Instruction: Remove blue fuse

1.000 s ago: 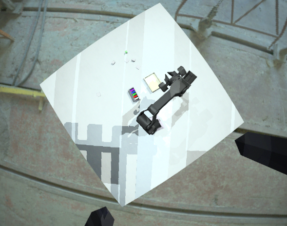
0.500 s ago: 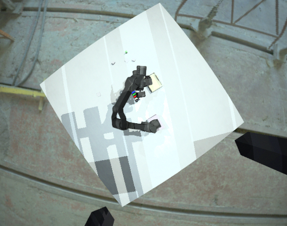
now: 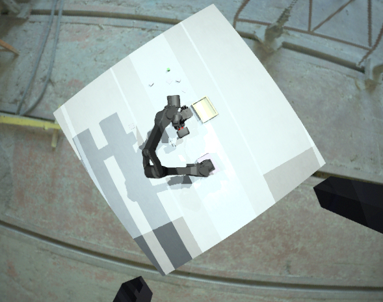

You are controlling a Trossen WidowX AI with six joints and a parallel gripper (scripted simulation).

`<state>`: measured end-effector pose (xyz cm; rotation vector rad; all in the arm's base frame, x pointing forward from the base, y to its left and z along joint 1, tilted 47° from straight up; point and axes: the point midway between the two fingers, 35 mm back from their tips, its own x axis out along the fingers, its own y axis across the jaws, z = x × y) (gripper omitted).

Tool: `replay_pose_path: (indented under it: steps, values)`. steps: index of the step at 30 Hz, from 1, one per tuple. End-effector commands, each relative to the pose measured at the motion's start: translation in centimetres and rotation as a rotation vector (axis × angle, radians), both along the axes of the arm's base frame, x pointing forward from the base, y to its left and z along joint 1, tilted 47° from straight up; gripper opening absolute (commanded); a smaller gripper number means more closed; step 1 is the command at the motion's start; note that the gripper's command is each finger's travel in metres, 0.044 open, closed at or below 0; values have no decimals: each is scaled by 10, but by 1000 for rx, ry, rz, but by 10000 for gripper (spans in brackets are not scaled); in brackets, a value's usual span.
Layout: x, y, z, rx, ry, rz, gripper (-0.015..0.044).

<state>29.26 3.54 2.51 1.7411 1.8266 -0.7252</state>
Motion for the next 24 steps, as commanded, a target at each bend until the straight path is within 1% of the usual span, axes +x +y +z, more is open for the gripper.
replay_pose_path:
  steps: [1,24]
  values:
    - [0,3,-1,-5,-6,16,66]
    - [-1,20,-16,-5,-6,16,66]
